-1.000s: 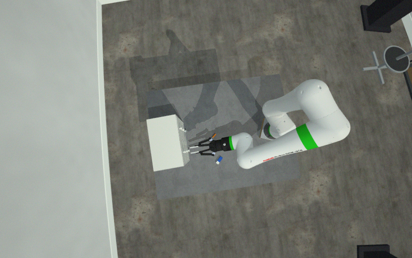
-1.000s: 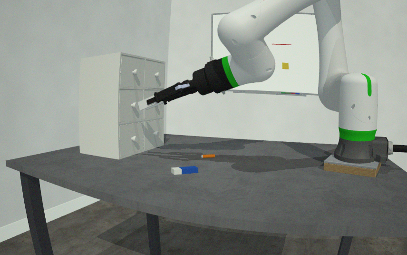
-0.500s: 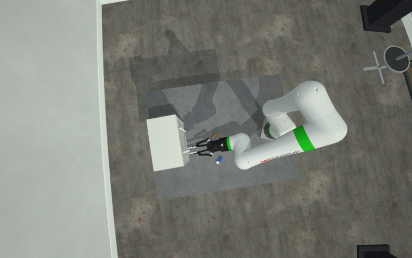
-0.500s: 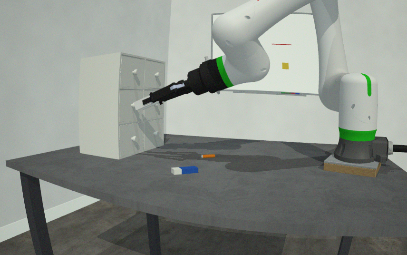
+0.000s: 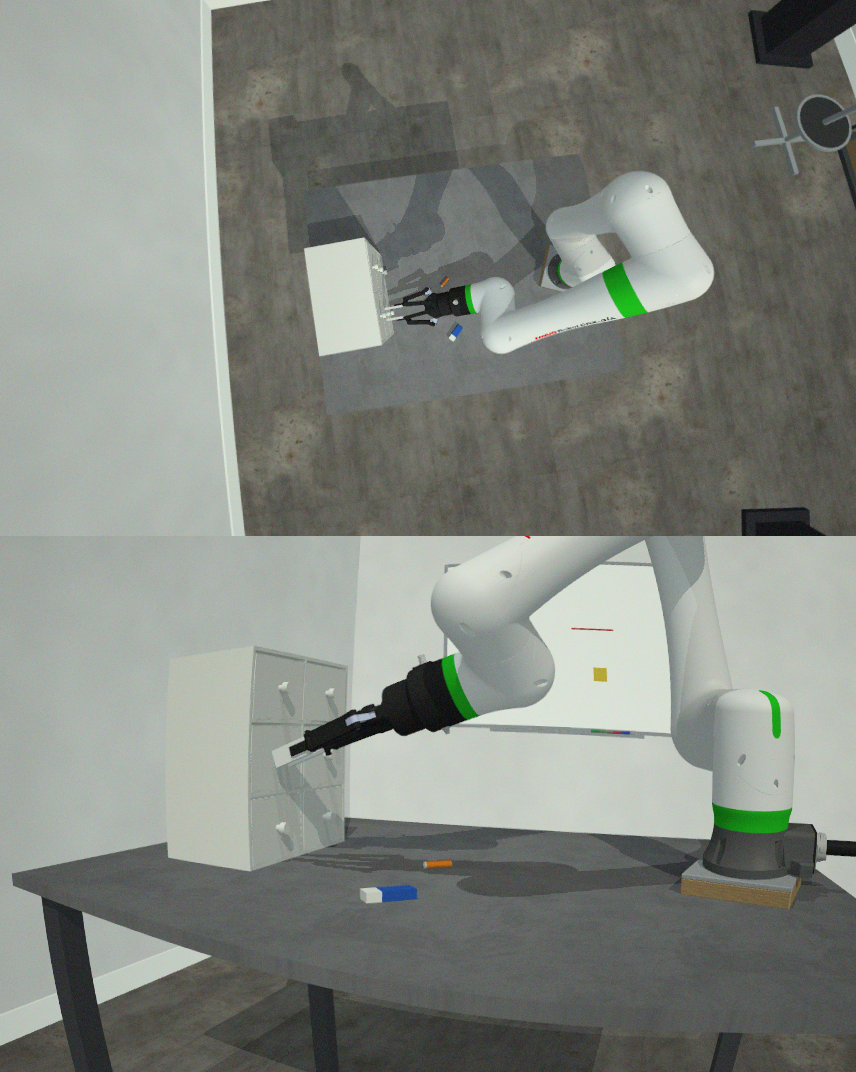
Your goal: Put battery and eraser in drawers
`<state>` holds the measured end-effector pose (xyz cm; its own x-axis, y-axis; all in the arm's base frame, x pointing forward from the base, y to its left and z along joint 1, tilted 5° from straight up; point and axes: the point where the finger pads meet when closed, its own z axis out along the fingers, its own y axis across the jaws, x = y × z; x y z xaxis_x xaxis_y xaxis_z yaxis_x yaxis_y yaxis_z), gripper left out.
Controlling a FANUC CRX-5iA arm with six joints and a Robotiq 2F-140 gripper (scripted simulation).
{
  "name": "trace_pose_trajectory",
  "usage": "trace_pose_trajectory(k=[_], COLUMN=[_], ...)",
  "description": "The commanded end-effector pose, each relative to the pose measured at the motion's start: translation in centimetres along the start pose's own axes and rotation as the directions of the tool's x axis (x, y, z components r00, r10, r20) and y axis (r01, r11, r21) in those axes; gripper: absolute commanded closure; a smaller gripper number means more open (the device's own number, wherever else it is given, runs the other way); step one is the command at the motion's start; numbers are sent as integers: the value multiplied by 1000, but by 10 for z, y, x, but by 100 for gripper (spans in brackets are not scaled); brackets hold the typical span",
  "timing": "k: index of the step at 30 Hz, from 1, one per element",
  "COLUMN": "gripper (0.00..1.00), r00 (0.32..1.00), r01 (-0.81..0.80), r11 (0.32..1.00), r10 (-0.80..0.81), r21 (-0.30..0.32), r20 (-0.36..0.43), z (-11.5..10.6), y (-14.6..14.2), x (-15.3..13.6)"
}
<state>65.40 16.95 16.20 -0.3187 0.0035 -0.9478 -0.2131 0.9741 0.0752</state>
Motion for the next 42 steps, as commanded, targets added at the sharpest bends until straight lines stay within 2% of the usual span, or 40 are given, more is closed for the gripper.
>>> trace_pose_trajectory(k=[1, 26, 27, 42], gripper=[80, 80, 92, 92], r00=[1000, 1000, 1000, 1000], r01=[0, 0, 0, 0], r11=[1000, 1000, 1000, 1000], r10=[0, 0, 0, 0], r21=[0, 0, 0, 0], r20=[0, 0, 0, 0], z=[1, 1, 1, 1], y=[0, 0, 0, 0], x=[-1, -1, -1, -1])
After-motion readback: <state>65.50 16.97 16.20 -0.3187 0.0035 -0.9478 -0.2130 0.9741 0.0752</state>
